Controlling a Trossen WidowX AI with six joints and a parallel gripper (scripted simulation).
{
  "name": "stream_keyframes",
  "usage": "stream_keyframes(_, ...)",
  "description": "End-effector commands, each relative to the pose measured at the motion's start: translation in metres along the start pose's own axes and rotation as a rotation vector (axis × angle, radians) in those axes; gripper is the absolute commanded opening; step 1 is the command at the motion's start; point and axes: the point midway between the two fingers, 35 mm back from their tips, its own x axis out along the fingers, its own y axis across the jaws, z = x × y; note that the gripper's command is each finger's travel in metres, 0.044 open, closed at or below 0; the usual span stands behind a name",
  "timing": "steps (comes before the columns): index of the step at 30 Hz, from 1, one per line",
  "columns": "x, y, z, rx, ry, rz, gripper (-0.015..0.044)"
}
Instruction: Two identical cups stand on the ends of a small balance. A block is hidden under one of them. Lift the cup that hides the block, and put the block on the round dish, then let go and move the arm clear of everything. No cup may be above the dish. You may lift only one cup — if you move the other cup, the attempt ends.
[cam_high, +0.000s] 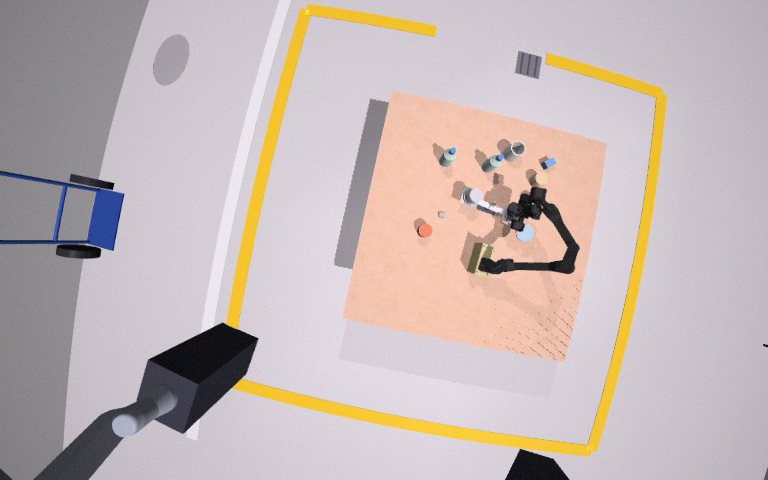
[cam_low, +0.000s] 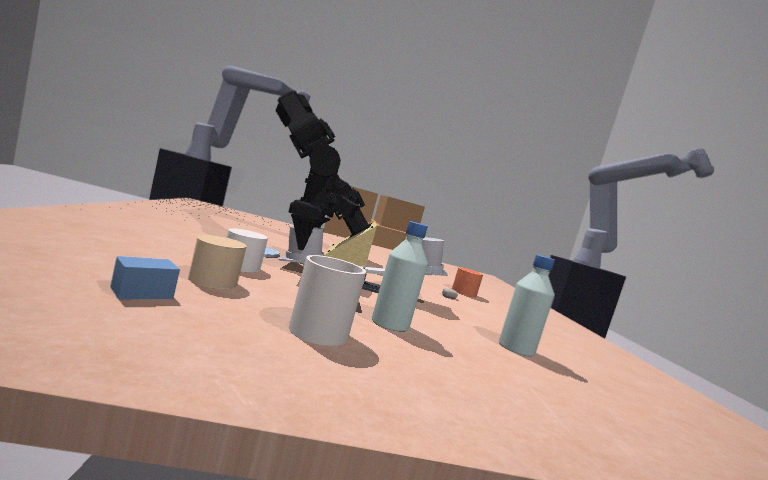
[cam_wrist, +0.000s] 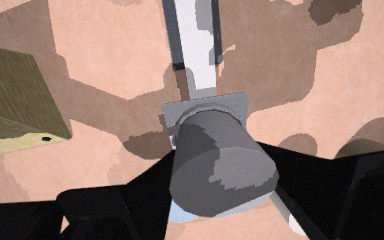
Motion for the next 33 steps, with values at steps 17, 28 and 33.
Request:
stream_keyframes(17,-0.024,-0.004,0.002,-0.005,-0.004,-0.002,0.0)
stream_keyframes(28,-0.038,-0.006,0.003,-0.008,-0.007,-0.004,0.0)
stream_keyframes(33,-0.044,-0.007,0.003,-0.009,-0.007,-0.005,0.0)
